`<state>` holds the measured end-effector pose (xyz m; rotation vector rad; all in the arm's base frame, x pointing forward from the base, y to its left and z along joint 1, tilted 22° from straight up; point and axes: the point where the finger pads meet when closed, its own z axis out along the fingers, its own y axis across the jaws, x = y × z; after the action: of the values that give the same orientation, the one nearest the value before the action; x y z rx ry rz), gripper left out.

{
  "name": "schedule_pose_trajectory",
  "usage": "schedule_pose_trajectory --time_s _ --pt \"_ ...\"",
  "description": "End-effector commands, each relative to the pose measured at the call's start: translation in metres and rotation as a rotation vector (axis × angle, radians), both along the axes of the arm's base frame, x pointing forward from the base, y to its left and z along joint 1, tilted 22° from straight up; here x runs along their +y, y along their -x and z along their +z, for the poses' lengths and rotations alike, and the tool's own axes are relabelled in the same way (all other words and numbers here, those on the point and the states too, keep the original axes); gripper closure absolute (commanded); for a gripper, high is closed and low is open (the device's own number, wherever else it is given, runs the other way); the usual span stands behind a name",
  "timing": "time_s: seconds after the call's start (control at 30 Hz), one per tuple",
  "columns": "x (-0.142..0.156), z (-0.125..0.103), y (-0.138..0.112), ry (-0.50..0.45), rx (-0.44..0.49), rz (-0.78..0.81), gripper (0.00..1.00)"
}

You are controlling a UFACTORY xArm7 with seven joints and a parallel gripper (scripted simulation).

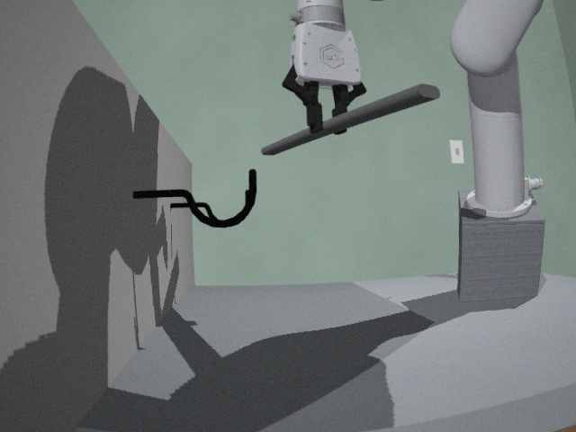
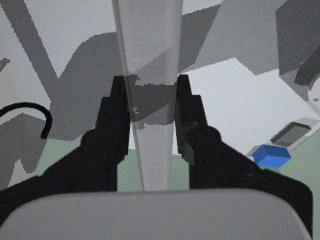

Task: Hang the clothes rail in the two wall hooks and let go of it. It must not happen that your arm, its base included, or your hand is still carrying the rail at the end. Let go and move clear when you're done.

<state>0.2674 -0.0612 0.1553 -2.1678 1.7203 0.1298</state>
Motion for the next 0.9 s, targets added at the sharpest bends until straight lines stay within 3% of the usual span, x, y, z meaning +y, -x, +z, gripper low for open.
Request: schedule_pose_trajectory --time_s 0.0,0.87 --pt "-0.0008 0.0012 -0.0009 -0.001 0.004 -0.019 1.0" --pt "-0.0009 0.0011 -0.0009 -0.019 0.041 -0.122 1.0"
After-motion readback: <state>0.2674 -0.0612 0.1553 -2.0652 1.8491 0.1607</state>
